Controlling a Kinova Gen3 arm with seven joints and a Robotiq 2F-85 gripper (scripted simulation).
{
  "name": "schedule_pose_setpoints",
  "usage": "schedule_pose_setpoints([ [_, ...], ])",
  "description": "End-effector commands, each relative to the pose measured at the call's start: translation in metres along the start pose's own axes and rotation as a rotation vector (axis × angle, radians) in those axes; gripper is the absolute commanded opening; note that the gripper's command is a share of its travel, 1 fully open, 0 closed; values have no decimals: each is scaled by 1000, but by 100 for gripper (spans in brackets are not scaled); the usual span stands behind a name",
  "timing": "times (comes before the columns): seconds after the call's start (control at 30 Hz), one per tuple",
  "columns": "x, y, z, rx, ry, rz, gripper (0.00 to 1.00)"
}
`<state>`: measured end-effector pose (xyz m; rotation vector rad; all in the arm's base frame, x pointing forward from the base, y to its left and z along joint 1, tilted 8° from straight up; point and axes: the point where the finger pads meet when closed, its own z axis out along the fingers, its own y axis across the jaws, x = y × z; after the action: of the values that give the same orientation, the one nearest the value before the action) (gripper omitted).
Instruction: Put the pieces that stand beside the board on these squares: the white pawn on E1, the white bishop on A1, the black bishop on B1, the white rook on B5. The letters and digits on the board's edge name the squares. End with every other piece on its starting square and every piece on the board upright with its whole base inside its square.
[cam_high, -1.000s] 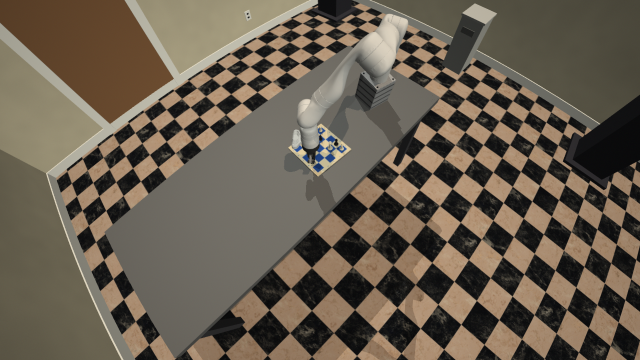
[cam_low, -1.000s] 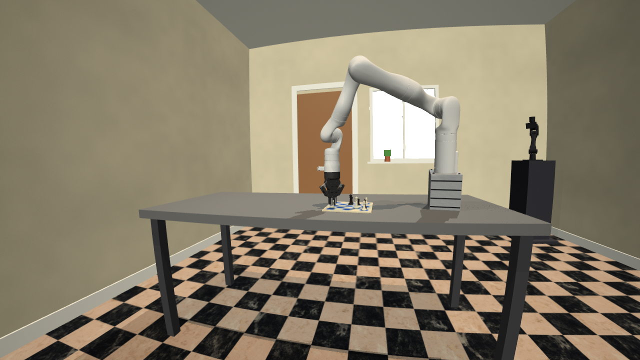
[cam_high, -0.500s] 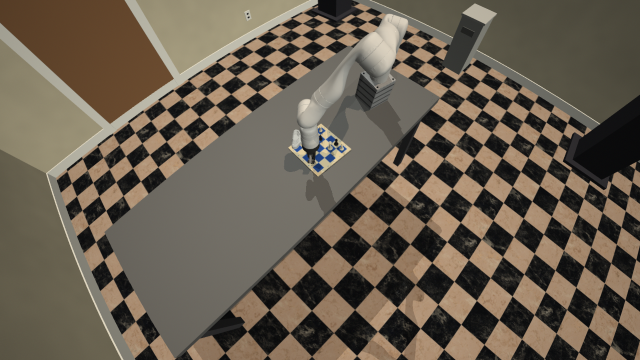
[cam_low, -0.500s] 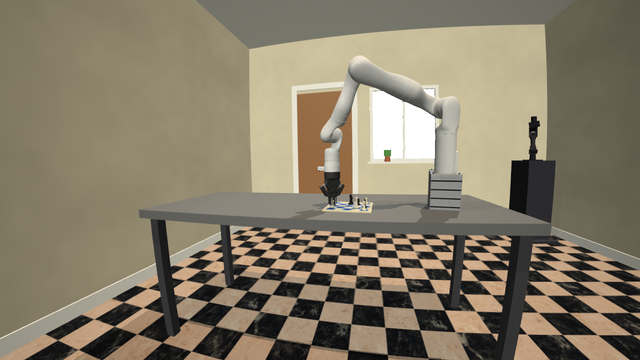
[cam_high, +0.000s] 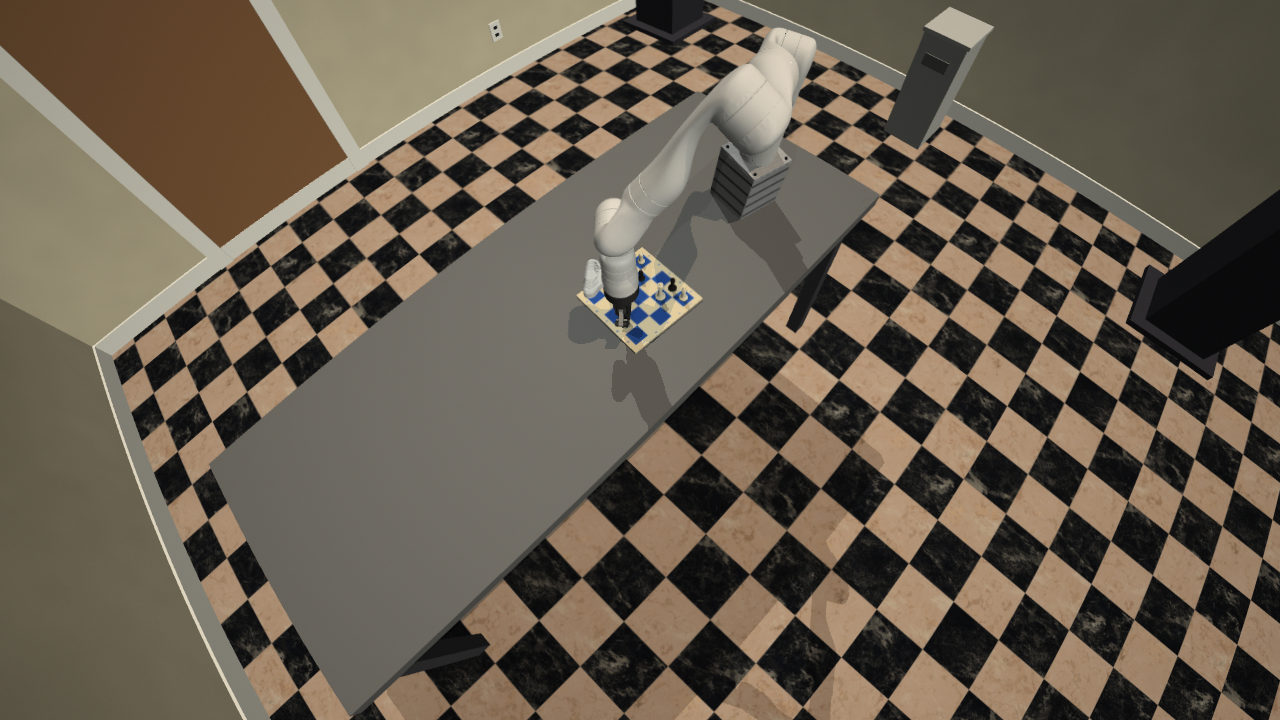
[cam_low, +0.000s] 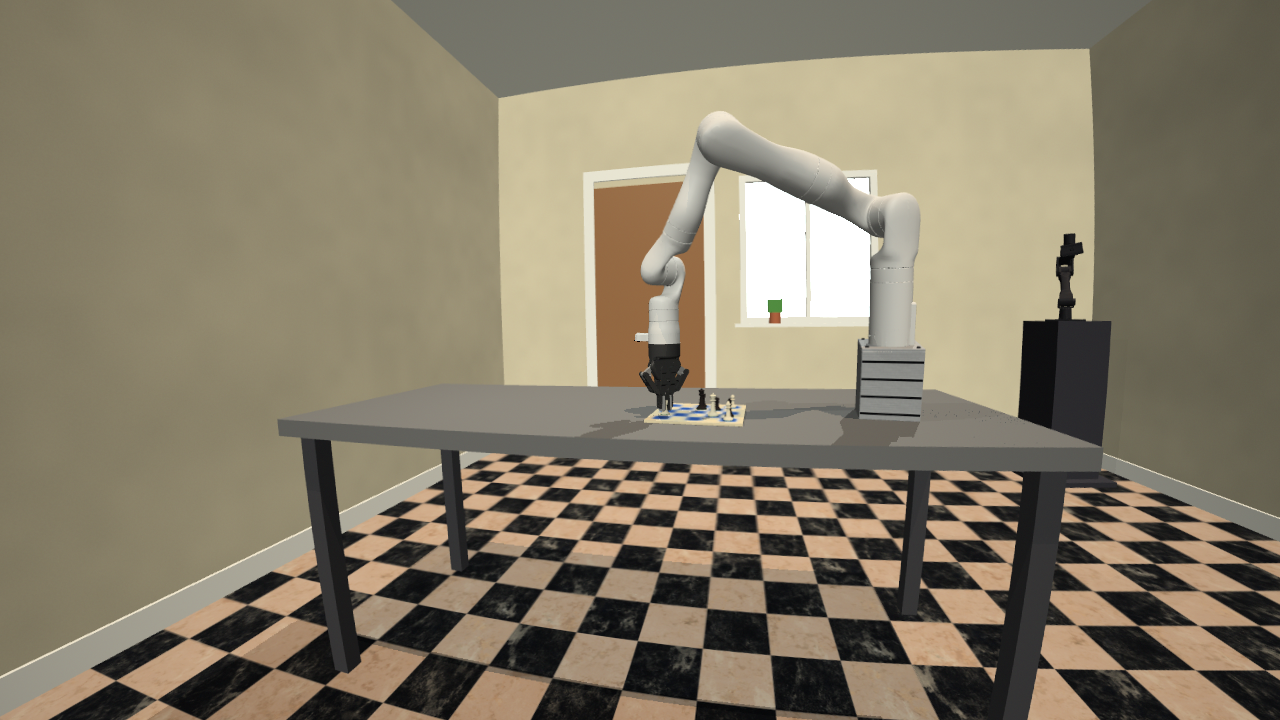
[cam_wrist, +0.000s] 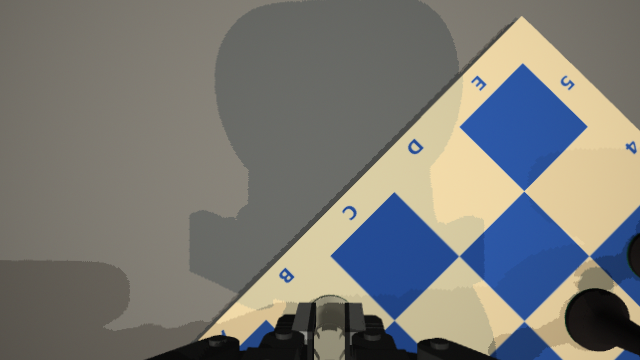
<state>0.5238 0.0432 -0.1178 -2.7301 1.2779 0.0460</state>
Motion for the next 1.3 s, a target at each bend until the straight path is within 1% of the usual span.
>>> schedule_pose_setpoints([
  [0.0,1,-1,-1,2,1,0,7],
  [0.03,1,-1,-1,2,1,0,7],
  [0.07,1,-1,-1,2,1,0,15],
  [0.13,1,-1,-1,2,1,0,15],
  [0.17,1,-1,-1,2,1,0,22],
  [0.23,1,-1,-1,2,1,0,22],
  [0.27,1,-1,-1,2,1,0,29],
  [0.4,1,-1,-1,2,1,0,29],
  [0.43,1,-1,-1,2,1,0,37],
  [0.93,1,-1,-4,2,1,0,37],
  [1.07,1,-1,-15,2,1,0,37],
  [1.27,0,-1,-46,2,1,0,37],
])
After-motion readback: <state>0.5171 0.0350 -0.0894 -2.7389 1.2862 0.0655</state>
